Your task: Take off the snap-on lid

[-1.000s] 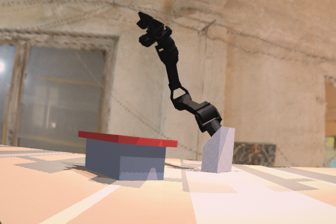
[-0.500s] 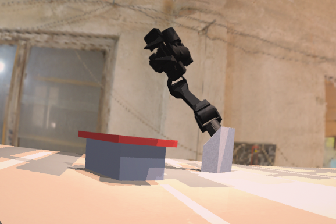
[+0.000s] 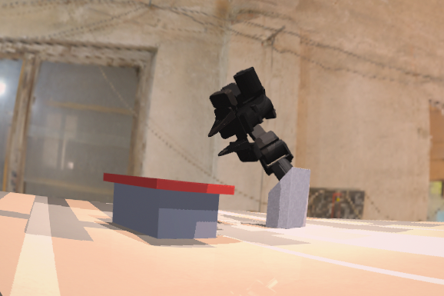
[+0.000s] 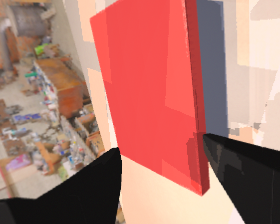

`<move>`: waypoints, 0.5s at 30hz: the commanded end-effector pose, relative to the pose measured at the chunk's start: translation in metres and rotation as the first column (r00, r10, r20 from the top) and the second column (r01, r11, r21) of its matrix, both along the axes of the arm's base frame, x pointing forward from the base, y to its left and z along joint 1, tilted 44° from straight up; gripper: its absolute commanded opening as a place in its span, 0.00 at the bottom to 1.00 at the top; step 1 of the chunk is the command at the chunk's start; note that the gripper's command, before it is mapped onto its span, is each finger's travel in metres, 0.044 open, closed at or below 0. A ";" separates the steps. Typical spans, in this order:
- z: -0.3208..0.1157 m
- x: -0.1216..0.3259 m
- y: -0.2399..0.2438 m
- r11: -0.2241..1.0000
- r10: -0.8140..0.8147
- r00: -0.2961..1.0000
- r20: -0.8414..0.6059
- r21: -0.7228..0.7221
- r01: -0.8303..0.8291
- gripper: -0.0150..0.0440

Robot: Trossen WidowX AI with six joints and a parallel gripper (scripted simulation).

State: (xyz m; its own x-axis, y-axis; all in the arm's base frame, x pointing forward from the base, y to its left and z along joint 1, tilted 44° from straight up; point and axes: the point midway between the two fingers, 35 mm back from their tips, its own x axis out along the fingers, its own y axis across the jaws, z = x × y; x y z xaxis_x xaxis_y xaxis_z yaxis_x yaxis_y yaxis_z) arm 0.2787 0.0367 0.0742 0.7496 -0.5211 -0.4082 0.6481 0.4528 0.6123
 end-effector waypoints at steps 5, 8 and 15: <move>-0.006 -0.001 -0.006 1.000 -0.009 1.000 -0.002 -0.015 0.009 0.65; -0.026 0.000 -0.023 1.000 -0.010 1.000 -0.004 -0.013 0.010 0.65; -0.039 -0.002 -0.040 1.000 -0.008 1.000 -0.001 -0.018 0.008 0.65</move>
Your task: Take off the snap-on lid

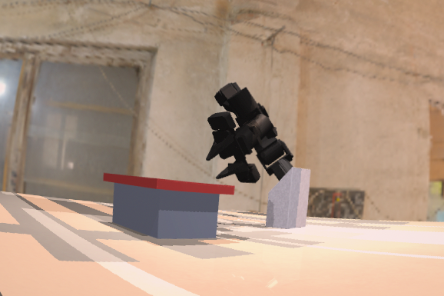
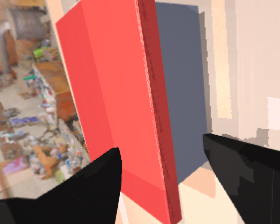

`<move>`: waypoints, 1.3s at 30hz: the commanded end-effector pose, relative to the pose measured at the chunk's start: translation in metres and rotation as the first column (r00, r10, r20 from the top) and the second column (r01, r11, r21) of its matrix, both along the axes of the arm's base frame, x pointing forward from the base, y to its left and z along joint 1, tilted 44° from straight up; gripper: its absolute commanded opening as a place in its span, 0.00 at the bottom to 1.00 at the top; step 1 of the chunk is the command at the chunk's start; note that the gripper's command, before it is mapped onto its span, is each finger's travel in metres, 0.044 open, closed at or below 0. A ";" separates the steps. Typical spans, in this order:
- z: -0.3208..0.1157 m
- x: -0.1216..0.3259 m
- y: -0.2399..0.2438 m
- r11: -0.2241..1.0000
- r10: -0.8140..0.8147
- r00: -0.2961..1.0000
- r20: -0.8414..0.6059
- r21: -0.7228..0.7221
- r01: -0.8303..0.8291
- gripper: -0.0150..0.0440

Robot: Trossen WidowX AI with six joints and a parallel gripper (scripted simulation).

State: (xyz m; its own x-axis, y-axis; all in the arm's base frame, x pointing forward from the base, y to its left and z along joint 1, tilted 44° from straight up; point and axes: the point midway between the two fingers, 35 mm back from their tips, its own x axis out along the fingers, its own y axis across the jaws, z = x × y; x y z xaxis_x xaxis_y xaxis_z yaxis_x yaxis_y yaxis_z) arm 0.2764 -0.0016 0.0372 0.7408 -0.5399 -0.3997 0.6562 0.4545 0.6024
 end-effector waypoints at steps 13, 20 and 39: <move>-0.008 0.015 -0.009 1.000 0.005 1.000 -0.003 0.006 -0.005 0.65; -0.013 0.024 -0.014 1.000 0.004 1.000 -0.004 0.007 -0.004 0.65; -0.025 0.045 -0.032 1.000 0.006 1.000 0.000 0.003 -0.006 0.65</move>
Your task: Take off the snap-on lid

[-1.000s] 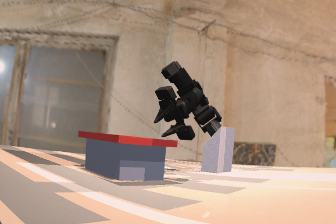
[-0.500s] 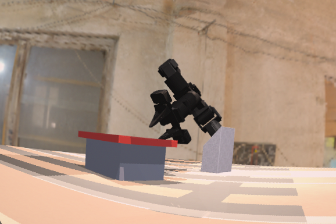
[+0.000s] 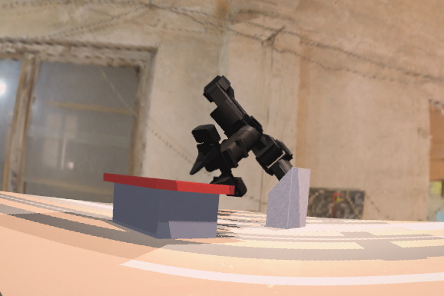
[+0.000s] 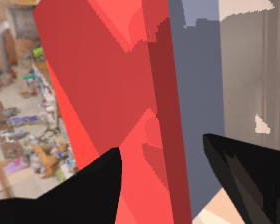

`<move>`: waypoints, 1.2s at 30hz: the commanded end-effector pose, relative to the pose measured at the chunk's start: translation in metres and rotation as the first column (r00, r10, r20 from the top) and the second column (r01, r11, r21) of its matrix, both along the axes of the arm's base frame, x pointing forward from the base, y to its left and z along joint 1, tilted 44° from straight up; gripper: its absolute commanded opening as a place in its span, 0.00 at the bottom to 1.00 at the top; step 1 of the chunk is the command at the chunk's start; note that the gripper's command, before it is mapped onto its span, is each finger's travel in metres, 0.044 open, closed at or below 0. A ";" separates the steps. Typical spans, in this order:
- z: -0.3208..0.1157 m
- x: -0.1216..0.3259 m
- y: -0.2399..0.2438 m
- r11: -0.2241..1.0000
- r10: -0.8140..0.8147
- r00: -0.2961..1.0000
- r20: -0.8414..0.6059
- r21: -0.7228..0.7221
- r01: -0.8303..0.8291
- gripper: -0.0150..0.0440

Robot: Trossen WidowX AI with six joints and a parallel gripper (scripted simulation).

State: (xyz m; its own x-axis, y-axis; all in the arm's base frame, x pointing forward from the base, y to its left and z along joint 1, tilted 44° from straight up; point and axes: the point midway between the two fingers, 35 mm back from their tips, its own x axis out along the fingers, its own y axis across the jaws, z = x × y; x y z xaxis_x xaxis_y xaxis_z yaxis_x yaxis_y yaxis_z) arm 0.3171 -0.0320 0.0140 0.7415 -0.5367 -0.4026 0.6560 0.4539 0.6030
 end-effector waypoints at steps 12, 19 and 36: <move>-0.006 0.011 -0.009 1.000 0.005 1.000 0.006 -0.006 -0.005 0.54; -0.006 0.011 -0.009 1.000 0.005 1.000 0.006 -0.006 -0.005 0.46; -0.004 0.011 -0.008 1.000 0.003 1.000 0.008 -0.005 -0.003 0.25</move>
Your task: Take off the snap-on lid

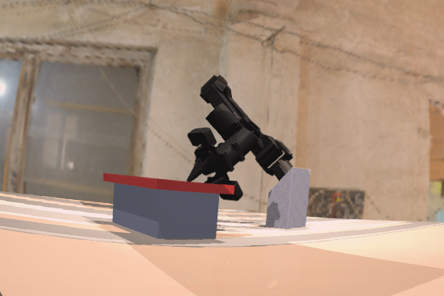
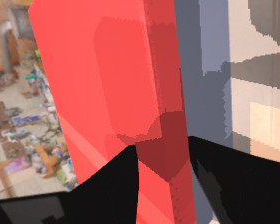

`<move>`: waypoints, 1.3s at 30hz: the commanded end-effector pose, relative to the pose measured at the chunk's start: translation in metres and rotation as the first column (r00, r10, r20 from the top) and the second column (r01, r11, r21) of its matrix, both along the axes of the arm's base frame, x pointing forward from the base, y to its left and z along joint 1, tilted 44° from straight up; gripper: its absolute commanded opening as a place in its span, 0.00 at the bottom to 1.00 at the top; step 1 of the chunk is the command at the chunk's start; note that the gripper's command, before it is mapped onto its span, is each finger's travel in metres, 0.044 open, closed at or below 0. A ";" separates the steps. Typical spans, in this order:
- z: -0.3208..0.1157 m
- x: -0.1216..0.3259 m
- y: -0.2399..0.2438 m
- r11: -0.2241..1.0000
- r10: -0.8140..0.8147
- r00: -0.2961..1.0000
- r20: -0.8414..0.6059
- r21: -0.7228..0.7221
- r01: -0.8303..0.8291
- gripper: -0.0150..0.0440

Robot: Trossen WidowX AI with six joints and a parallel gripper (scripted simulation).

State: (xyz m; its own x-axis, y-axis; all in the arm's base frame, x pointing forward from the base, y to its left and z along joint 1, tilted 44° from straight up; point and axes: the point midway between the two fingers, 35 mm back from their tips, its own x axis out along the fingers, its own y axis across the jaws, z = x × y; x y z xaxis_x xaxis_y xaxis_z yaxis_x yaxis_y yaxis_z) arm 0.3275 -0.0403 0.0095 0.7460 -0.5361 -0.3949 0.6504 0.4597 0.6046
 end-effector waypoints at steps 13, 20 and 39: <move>0.002 -0.001 0.003 1.000 -0.001 1.000 0.001 0.001 0.001 0.25; 0.003 -0.001 0.004 1.000 -0.001 1.000 0.001 0.001 0.001 0.25; 0.006 -0.001 0.007 1.000 -0.001 1.000 0.001 0.001 0.001 0.25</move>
State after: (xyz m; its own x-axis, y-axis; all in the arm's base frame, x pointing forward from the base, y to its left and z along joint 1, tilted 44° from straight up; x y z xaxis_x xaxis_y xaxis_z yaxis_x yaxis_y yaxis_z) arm 0.3263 -0.0344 0.0144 0.7457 -0.5358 -0.3960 0.6510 0.4597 0.6040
